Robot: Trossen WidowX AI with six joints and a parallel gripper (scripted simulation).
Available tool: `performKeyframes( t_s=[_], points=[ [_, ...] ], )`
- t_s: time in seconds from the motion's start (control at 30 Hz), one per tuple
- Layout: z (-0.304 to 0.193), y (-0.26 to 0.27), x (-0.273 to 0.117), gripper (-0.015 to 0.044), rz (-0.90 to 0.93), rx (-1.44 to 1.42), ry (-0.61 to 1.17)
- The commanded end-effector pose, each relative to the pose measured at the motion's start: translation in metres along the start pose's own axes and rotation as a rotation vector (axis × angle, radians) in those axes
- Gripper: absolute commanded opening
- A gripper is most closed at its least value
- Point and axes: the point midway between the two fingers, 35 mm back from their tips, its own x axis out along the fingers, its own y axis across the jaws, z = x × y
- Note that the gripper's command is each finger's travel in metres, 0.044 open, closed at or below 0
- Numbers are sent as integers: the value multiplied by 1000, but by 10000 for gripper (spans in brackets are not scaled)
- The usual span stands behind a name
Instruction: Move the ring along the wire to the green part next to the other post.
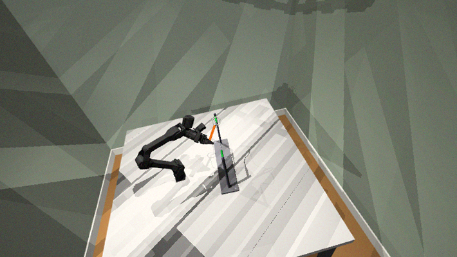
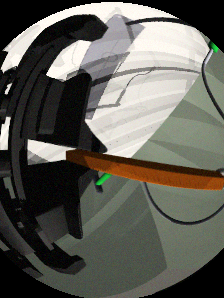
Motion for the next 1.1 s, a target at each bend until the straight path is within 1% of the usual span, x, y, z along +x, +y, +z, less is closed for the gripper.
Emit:
performKeyframes(
  t_s=[0.0, 1.07],
  points=[
    [0, -7, -1, -150, -55, -67, -12],
    [7, -34, -3, -150, -350, -513, -69]
  ],
)
